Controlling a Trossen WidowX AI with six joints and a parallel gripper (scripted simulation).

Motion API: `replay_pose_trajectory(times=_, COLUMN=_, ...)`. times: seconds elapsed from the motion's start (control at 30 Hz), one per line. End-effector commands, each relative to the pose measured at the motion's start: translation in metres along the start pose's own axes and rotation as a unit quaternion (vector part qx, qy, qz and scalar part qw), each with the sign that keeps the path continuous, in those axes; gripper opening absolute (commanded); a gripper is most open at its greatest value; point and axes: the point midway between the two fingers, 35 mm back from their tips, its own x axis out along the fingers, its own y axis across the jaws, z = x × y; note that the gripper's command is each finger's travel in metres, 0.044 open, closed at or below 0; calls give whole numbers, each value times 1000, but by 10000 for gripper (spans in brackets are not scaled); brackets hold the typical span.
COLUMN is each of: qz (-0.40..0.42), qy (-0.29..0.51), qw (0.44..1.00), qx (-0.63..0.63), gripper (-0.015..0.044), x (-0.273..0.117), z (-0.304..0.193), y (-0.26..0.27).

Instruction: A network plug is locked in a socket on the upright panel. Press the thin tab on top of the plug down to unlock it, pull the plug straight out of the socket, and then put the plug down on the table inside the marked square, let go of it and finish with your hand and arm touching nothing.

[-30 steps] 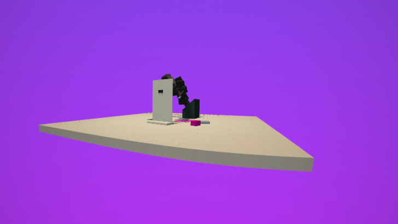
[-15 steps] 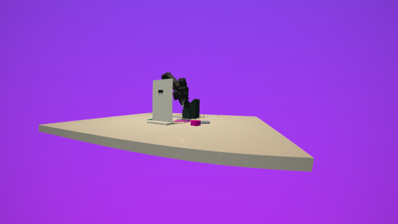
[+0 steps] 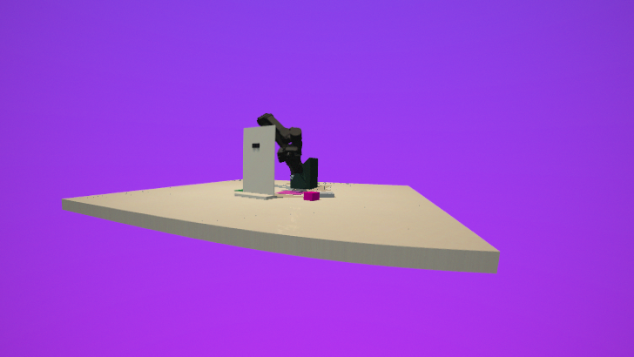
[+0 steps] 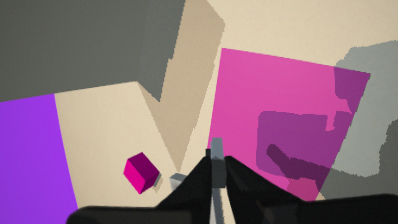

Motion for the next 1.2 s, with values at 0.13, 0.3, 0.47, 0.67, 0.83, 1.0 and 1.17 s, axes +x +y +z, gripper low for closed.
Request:
replay_pose_trajectory(times=0.13, qz=-7, qy=-4, qw=1000, qx=1, gripper=0, x=6, z=0, y=-4)
replay_pose_trajectory(times=0.3, qz=-7, qy=-4, qw=1000, qx=1, gripper=0, x=10, z=-1, y=-6)
replay_pose_trajectory(times=0.47, qz=-7, qy=-4, qw=1000, qx=1, gripper=0, x=15, z=-1, y=-9)
replay_pose_trajectory(times=0.67, qz=-8, qy=-3, qw=1000, qx=1, gripper=0, x=20, z=-2, y=-12)
replay_pose_trajectory(times=0.83, qz=-8, qy=-3, qw=1000, qx=1, gripper=0, x=24, z=-2, y=-15)
replay_pose_trajectory(times=1.0, qz=-8, qy=-3, qw=1000, qx=1, gripper=0, x=28, z=-2, y=-17)
replay_pose_trajectory(times=1.17, qz=-8, qy=-3, qw=1000, qx=1, gripper=0, x=32, z=-2, y=-20)
